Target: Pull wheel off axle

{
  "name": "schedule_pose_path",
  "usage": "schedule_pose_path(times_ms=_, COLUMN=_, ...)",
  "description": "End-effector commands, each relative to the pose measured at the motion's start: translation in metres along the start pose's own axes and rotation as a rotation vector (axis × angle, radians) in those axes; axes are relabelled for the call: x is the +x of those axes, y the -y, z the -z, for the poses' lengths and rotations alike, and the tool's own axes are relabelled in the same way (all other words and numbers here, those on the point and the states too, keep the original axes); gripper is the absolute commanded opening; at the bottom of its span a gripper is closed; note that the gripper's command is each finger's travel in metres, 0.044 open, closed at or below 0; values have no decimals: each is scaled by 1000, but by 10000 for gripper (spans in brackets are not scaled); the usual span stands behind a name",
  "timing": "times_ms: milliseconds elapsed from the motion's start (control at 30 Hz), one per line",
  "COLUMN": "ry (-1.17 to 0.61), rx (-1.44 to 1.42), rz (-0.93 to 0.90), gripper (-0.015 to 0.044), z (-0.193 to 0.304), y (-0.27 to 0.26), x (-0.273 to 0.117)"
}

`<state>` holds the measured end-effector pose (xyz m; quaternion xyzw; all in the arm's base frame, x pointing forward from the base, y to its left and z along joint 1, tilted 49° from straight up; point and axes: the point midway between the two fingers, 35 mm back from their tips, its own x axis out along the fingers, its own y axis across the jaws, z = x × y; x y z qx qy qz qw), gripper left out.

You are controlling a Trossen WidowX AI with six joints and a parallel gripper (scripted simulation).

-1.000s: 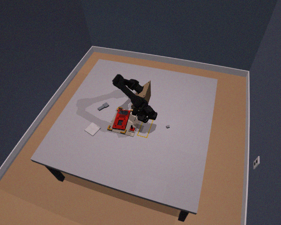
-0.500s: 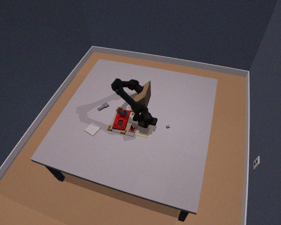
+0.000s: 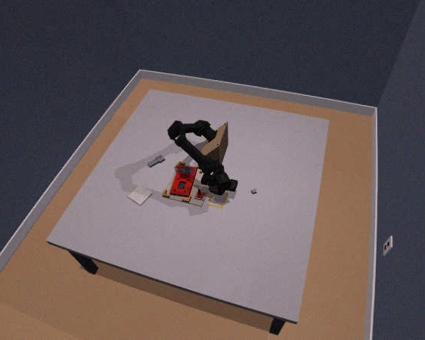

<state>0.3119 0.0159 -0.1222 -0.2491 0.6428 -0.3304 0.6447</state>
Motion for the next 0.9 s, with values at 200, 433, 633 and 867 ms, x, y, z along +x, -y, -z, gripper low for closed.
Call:
schedule_pose_path(times_ms=200, ry=14, rx=-3, rz=-3, gripper=300, z=0, y=-1, x=-53)
schedule_pose_path(times_ms=433, ry=20, rx=-12, rz=-1, gripper=352, z=6, y=1, x=-58)
schedule_pose_path(times_ms=633, ry=15, rx=-10, rz=-6, gripper=440, z=60, y=23, x=-94)
schedule_pose_path(times_ms=867, ry=12, rx=-8, rz=-3, gripper=440, z=84, y=35, x=-104)
